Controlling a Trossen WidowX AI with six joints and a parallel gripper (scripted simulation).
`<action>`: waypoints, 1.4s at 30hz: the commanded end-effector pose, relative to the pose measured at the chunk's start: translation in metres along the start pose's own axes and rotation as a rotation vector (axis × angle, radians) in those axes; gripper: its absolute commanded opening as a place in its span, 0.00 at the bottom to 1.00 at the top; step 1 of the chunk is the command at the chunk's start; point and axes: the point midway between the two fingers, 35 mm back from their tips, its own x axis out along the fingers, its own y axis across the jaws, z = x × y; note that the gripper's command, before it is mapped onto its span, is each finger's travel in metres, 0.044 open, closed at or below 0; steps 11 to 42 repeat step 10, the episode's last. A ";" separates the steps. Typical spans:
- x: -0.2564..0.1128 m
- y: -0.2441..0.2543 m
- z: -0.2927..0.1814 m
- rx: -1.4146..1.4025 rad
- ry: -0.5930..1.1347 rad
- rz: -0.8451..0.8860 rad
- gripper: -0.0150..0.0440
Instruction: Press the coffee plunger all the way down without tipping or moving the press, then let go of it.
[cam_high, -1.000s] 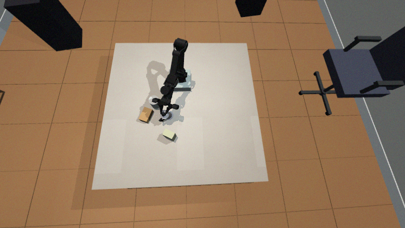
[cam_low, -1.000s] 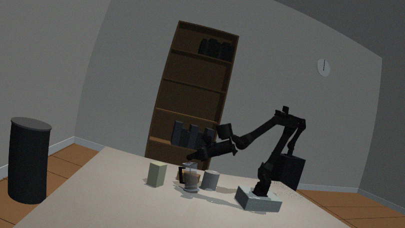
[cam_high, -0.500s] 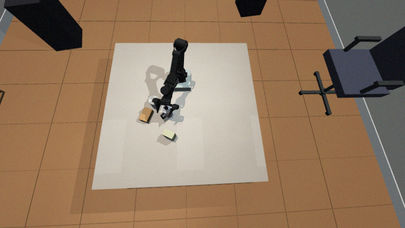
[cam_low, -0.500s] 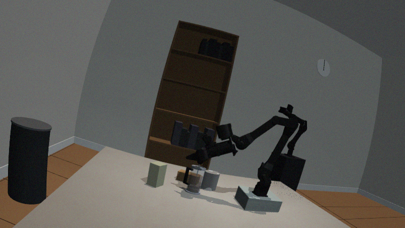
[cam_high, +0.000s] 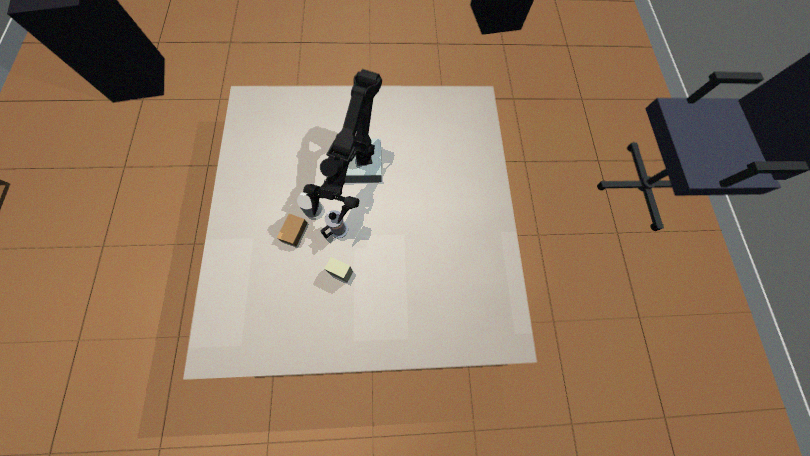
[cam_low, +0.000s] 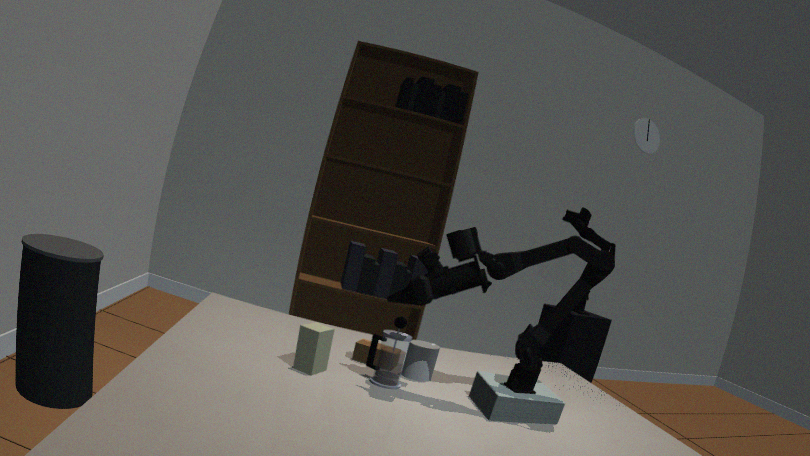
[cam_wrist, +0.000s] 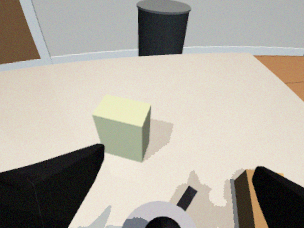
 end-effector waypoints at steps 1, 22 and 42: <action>-0.038 0.002 0.013 -0.009 0.004 0.004 1.00; -0.037 0.002 0.012 -0.009 0.004 0.004 1.00; -0.037 0.002 0.012 -0.009 0.004 0.004 1.00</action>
